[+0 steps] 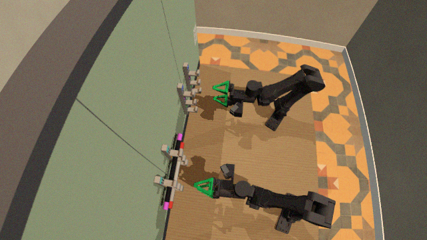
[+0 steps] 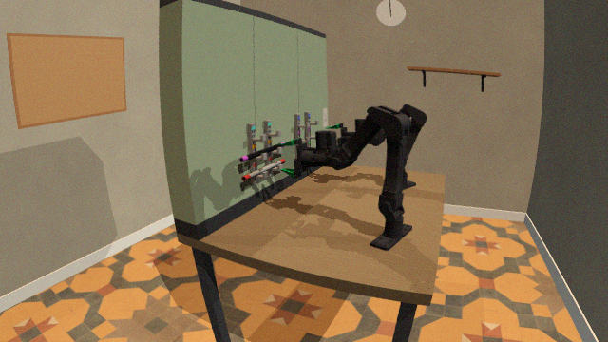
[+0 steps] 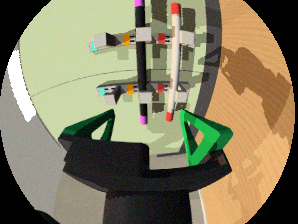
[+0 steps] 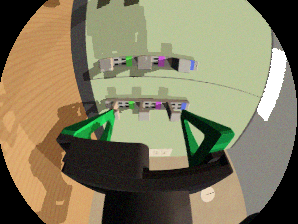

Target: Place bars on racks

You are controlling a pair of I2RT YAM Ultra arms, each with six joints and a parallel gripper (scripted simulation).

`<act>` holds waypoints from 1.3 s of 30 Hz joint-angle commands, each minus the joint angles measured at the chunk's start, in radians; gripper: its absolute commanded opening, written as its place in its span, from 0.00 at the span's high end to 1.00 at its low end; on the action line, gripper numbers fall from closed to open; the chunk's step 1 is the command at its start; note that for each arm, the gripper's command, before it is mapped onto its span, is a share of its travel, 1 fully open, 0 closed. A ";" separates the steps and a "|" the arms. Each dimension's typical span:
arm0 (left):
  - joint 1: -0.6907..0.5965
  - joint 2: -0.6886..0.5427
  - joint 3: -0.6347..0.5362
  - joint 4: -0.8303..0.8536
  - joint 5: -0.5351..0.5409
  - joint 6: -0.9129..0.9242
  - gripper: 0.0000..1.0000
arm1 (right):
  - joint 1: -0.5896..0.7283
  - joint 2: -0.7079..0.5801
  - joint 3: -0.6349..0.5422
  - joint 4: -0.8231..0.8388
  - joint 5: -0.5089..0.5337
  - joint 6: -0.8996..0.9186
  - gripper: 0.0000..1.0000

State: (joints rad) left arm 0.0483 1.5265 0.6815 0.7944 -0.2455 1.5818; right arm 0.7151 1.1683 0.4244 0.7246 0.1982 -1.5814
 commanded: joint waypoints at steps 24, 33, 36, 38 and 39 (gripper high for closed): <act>0.133 -0.026 0.080 -0.053 0.142 -0.010 0.00 | -0.010 -0.029 -0.005 -0.005 -0.008 0.010 0.00; 0.169 -0.012 0.087 -0.047 0.177 -0.010 0.00 | -0.010 -0.029 -0.005 -0.005 -0.008 0.010 0.00; 0.184 -0.005 0.089 -0.043 0.192 -0.010 0.00 | -0.010 -0.029 -0.005 -0.005 -0.008 0.010 0.00; 0.194 0.000 0.091 -0.040 0.202 -0.010 0.00 | -0.010 -0.029 -0.005 -0.005 -0.008 0.010 0.00; 0.199 0.002 0.092 -0.038 0.207 -0.010 0.00 | -0.010 -0.029 -0.005 -0.005 -0.008 0.010 0.00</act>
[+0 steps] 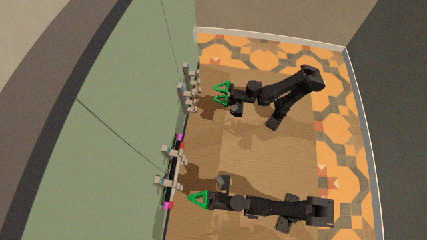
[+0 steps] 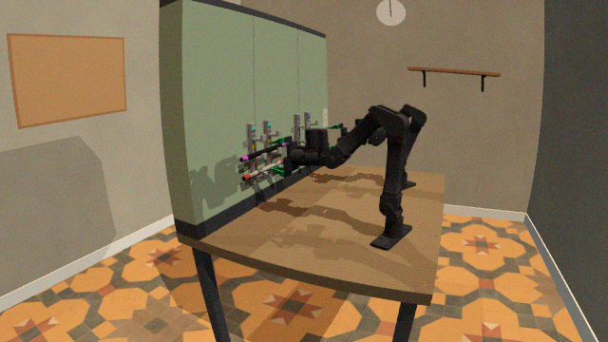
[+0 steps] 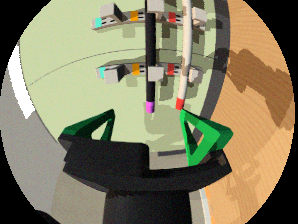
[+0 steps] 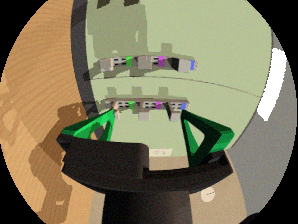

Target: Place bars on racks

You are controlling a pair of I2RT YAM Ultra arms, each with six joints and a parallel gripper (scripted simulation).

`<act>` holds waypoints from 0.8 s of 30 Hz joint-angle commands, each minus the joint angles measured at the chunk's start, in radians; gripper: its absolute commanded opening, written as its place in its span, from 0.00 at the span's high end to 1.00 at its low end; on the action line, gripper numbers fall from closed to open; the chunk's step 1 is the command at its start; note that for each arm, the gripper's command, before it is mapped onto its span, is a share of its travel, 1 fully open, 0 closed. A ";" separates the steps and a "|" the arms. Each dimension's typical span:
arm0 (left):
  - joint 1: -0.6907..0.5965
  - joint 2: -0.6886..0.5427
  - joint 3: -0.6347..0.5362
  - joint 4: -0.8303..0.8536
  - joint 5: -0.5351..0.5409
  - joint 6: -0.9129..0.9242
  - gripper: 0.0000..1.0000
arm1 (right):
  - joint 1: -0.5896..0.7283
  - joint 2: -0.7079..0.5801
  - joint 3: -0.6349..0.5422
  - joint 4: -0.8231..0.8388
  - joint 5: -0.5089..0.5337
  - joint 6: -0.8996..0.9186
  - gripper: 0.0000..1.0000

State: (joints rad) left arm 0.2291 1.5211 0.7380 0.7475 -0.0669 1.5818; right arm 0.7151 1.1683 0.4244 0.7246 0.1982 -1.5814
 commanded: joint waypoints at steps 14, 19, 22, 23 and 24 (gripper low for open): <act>0.075 0.041 0.044 0.033 0.086 -0.010 0.00 | -0.010 -0.029 -0.005 -0.005 -0.008 0.010 0.00; 0.099 0.056 0.047 0.044 0.109 -0.009 0.00 | -0.010 -0.029 -0.005 -0.005 -0.008 0.010 0.00; 0.103 0.059 0.048 0.047 0.114 -0.009 0.00 | -0.010 -0.029 -0.005 -0.005 -0.008 0.010 0.00; 0.104 0.061 0.052 0.045 0.115 -0.010 0.00 | -0.010 -0.029 -0.005 -0.005 -0.008 0.010 0.00; 0.104 0.061 0.054 0.043 0.115 -0.010 0.00 | -0.010 -0.029 -0.005 -0.005 -0.008 0.010 0.00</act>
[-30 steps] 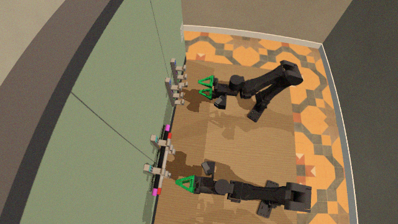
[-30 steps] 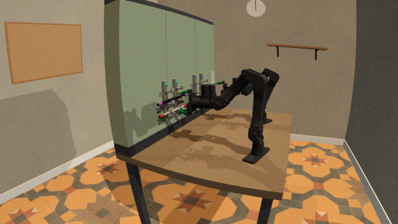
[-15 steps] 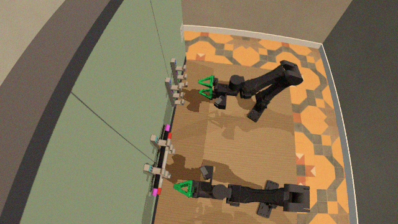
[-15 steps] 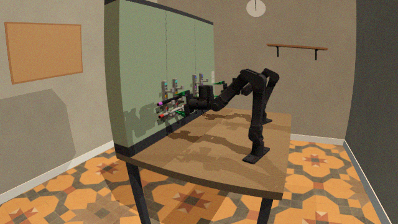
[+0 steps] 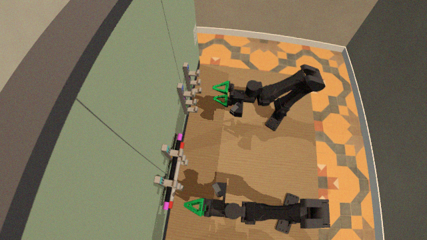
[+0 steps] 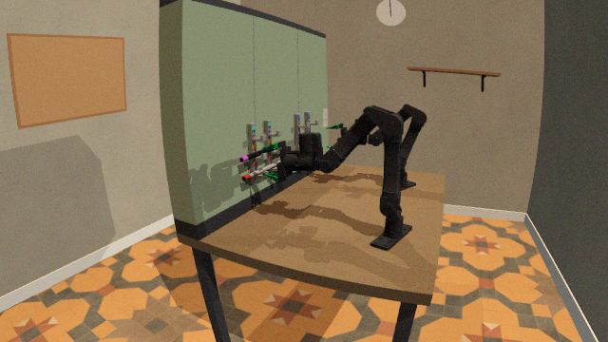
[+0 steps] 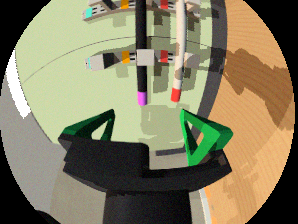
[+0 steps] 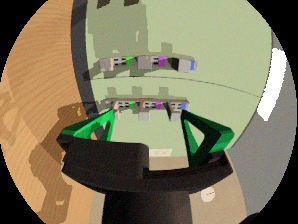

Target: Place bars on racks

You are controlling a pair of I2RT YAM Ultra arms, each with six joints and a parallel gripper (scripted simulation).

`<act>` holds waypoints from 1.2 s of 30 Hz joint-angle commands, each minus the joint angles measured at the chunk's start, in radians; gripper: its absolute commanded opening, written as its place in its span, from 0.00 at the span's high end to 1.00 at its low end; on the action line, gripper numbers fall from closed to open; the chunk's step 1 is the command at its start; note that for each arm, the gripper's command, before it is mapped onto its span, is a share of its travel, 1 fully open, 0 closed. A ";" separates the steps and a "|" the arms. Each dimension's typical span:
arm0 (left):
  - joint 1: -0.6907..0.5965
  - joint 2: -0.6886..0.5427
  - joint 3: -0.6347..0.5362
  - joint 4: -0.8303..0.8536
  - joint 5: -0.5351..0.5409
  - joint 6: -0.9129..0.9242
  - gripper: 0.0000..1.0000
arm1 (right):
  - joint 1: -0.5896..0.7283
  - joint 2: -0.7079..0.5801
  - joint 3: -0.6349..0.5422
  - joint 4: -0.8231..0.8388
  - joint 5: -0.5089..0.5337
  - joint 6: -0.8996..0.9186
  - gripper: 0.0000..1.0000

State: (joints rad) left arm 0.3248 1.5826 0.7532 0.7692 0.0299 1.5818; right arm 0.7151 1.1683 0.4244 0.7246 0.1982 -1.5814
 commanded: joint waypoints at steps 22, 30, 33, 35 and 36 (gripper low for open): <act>0.014 0.019 0.065 0.014 0.024 -0.010 0.00 | -0.010 -0.029 -0.005 -0.005 -0.008 0.010 0.00; 0.019 0.028 0.052 0.036 0.029 -0.010 0.00 | -0.010 -0.029 -0.005 -0.005 -0.008 0.010 0.00; 0.019 0.028 0.050 0.038 0.029 -0.011 0.00 | -0.010 -0.029 -0.005 -0.005 -0.008 0.010 0.00; 0.018 0.027 0.047 0.041 0.029 -0.011 0.00 | -0.010 -0.029 -0.005 -0.005 -0.008 0.010 0.00; 0.018 0.027 0.045 0.042 0.029 -0.011 0.00 | -0.010 -0.029 -0.005 -0.005 -0.008 0.010 0.00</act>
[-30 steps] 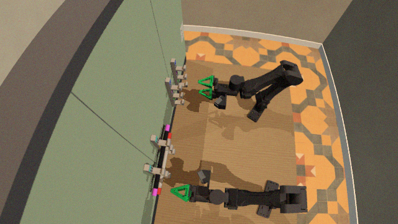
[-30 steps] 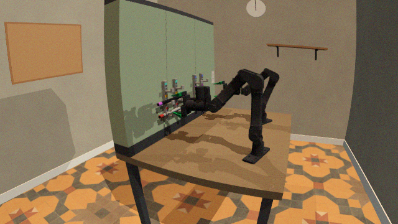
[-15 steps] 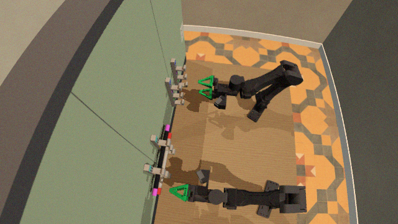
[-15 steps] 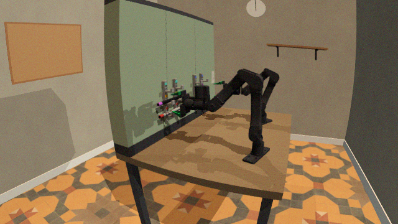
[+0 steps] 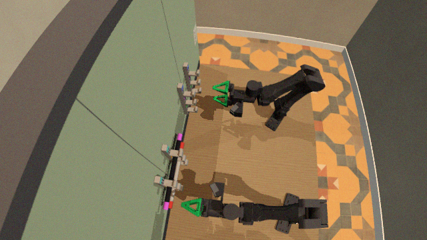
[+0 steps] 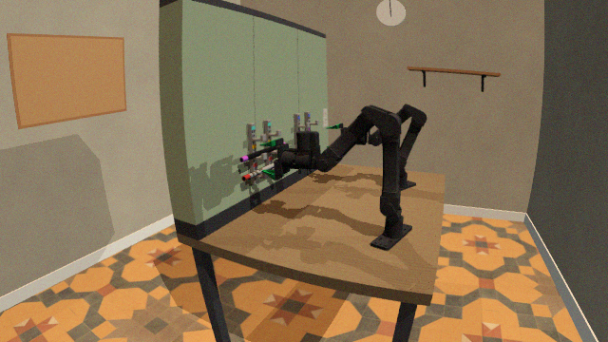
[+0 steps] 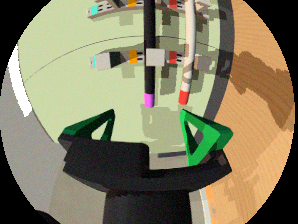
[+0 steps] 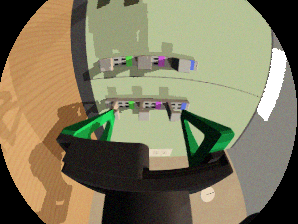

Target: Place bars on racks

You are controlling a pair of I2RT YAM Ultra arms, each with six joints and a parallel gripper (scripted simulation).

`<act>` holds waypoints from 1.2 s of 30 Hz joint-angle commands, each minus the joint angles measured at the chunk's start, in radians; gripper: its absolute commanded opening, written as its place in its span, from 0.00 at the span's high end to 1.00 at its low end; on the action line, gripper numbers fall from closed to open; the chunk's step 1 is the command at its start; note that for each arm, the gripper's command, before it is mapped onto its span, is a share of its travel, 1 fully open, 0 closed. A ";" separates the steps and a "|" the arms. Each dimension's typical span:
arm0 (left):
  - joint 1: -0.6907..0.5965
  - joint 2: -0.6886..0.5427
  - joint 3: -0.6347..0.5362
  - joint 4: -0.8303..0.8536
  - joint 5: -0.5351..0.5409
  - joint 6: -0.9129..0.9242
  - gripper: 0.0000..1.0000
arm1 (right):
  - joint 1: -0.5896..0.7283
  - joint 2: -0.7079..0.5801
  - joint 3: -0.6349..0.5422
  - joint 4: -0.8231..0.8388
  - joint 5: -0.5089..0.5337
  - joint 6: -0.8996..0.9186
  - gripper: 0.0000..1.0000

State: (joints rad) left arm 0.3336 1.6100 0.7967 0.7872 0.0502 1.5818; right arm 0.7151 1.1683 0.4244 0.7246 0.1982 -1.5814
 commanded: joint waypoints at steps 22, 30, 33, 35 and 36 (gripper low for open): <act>0.008 0.002 -0.032 0.061 0.007 -0.011 0.00 | -0.010 -0.029 -0.005 -0.005 -0.008 0.010 0.00; 0.008 0.005 -0.043 0.074 0.007 -0.011 0.00 | -0.010 -0.029 -0.005 -0.005 -0.008 0.010 0.00; 0.007 0.022 -0.027 0.075 0.006 -0.011 0.00 | -0.010 -0.029 -0.005 -0.005 -0.008 0.010 0.00; 0.007 0.033 -0.016 0.075 0.006 -0.011 0.00 | -0.010 -0.029 -0.005 -0.005 -0.008 0.010 0.00; 0.007 0.038 -0.011 0.075 0.005 -0.011 0.00 | -0.010 -0.029 -0.005 -0.005 -0.008 0.010 0.00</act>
State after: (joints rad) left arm 0.3336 1.6352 0.7589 0.8490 0.0502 1.5818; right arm 0.7151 1.1683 0.4244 0.7246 0.1982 -1.5814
